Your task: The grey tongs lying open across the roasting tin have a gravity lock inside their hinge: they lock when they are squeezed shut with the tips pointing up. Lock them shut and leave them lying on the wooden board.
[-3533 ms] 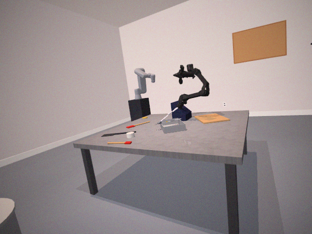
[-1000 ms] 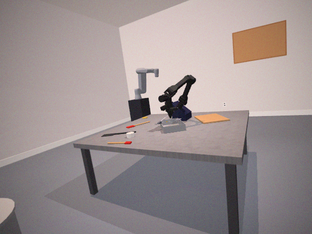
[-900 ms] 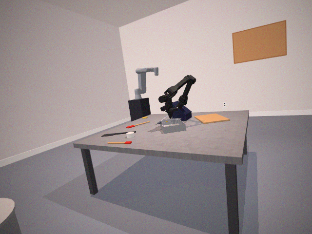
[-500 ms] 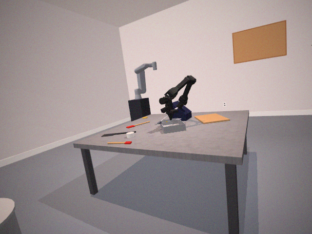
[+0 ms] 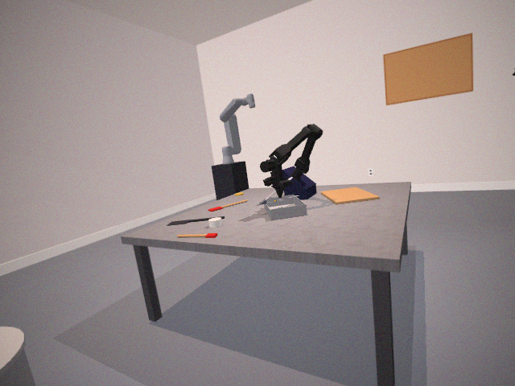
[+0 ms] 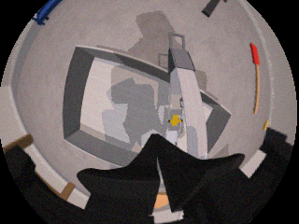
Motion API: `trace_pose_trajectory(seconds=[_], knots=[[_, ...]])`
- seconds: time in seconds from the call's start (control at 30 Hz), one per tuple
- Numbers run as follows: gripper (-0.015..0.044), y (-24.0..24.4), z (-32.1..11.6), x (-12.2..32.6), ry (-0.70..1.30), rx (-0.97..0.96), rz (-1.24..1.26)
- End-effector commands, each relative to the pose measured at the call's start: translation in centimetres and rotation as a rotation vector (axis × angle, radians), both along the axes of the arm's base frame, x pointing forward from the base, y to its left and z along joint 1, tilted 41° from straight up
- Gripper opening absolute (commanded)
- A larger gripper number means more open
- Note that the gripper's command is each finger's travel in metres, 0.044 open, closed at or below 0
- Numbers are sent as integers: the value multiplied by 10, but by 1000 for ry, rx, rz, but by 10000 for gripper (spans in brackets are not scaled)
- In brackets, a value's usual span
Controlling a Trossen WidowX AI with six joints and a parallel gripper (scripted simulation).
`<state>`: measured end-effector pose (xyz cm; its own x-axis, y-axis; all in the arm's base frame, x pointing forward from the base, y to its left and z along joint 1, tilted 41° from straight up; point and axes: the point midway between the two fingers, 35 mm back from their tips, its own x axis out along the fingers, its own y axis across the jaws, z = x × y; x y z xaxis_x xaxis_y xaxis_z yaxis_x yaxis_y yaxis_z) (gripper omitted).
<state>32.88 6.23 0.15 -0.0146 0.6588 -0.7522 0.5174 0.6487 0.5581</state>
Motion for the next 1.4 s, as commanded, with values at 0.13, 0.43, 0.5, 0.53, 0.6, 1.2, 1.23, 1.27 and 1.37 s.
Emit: trace_pose_trajectory(seconds=[0.13, 0.43, 0.5, 0.53, 0.6, 1.2, 1.23, 1.27, 1.37], knots=[[-150, -10, -9, -7, 3, -5, -1], [-150, -20, -17, -15, 3, -6, -1], [-150, -22, -19, -16, 3, -6, -1], [-150, -23, -20, -17, 4, -6, -1], [-150, -25, -22, -19, 4, -6, -1], [-150, -43, -38, -37, 5, -4, 0], [-150, -43, -38, -38, 5, -4, 0], [-150, -44, -38, -38, 5, -4, 0], [-150, -43, -37, -36, 5, -3, -2]])
